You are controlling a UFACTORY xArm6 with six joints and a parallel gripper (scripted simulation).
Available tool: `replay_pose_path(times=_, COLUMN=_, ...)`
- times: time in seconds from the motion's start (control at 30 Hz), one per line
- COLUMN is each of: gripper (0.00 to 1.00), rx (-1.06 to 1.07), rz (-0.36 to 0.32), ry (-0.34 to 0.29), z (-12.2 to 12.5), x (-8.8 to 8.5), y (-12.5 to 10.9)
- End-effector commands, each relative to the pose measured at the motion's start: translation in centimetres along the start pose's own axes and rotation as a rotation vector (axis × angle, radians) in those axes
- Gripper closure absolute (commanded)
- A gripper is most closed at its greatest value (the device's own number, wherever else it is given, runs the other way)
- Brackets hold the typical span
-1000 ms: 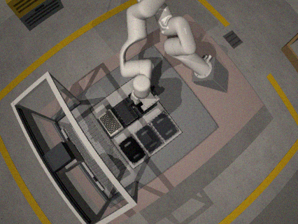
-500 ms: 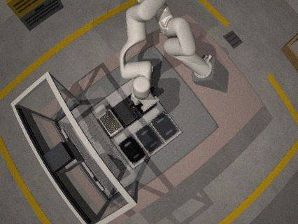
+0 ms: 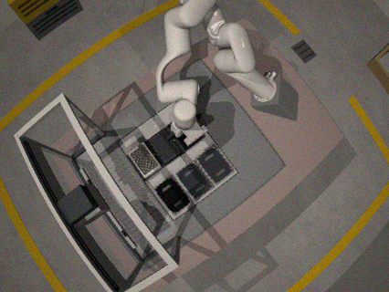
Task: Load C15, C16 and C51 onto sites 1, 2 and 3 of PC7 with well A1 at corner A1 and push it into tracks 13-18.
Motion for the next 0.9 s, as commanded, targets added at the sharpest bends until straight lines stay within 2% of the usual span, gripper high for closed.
replay_pose_path(times=0.0, gripper=1.0, rx=0.001, rz=0.001, ry=-0.001, z=0.07, x=0.16, y=0.01)
replay_pose_path(times=0.37, gripper=1.0, rx=0.001, rz=0.001, ry=-0.001, z=0.07, x=0.9, y=0.01)
replay_pose_path(times=0.87, gripper=1.0, rx=0.001, rz=0.001, ry=-0.001, z=0.07, x=0.9, y=0.01)
Point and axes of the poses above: the point where the finger pads meet when closed, its own x axis out along the fingers, its own z axis across the jaws, y = z × x, the point moved 3 cm from there along -x, back along the fingers, and after that the axes turned 7 degrees about x, right-handed, at the moved point
